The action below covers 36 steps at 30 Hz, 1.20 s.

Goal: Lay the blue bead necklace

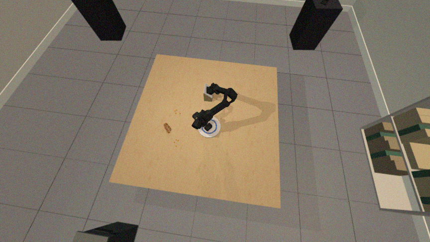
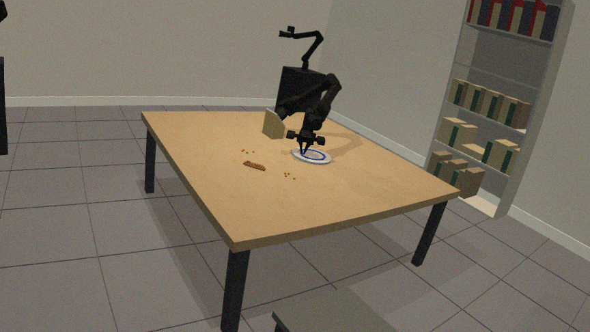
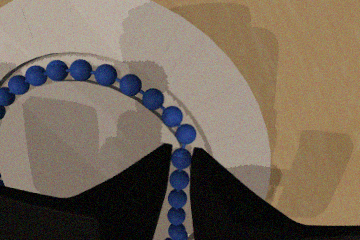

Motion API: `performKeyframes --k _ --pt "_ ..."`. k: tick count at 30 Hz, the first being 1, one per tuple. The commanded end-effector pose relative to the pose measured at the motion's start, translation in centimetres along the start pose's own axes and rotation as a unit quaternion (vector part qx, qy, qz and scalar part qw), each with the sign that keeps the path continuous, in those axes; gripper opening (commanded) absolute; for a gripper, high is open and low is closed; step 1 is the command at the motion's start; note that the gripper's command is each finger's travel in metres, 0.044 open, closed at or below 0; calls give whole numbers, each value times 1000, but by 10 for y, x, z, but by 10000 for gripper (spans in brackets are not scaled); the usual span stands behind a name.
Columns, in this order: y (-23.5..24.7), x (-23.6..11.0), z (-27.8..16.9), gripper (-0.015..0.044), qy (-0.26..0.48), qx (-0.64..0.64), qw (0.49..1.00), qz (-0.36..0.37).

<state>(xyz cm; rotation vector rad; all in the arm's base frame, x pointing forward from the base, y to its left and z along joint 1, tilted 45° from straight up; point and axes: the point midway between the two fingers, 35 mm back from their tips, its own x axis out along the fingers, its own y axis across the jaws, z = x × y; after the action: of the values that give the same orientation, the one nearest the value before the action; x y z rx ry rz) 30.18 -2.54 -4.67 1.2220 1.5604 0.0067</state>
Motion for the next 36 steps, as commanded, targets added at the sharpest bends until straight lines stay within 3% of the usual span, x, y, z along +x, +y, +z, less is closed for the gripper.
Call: performKeyframes --k 1,34,36 --pt "0 0 0 0 0 0 1000 0" --pt "-8 2 0 0 1 2 1000 1" --pt "-8 -2 1 53 0 0 1000 2"
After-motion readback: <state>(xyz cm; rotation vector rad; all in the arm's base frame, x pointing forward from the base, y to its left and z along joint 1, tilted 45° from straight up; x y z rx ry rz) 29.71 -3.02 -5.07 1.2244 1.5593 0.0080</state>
